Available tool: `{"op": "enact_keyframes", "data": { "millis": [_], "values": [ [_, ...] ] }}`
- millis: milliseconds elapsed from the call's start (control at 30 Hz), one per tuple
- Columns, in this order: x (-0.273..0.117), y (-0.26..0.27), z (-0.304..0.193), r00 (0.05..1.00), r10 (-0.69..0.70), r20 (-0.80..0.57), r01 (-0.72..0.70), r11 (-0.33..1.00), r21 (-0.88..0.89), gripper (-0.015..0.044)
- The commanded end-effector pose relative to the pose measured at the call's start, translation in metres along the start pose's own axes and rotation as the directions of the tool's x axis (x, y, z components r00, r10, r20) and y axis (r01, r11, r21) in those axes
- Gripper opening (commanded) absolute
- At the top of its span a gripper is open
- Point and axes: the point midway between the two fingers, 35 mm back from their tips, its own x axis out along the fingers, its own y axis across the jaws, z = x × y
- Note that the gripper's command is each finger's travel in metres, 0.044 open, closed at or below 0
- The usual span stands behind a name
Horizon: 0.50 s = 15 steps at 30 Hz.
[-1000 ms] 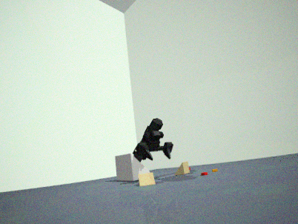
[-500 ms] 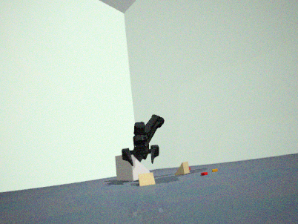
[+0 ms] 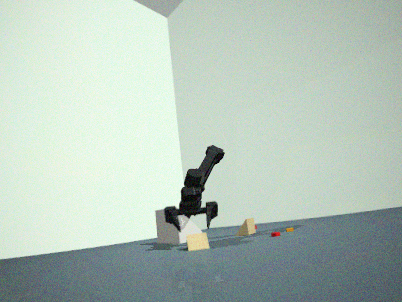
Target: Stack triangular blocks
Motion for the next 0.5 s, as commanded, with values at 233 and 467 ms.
{"op": "enact_keyframes", "data": {
  "millis": [233, 467],
  "values": [
    [0.039, 0.002, -0.001, 1.000, 0.003, 0.007, -0.003, 1.000, 0.002, 0.0440],
    [0.055, 0.003, -0.006, 1.000, 0.008, 0.009, -0.008, 1.000, 0.004, 0.0440]
  ]
}}
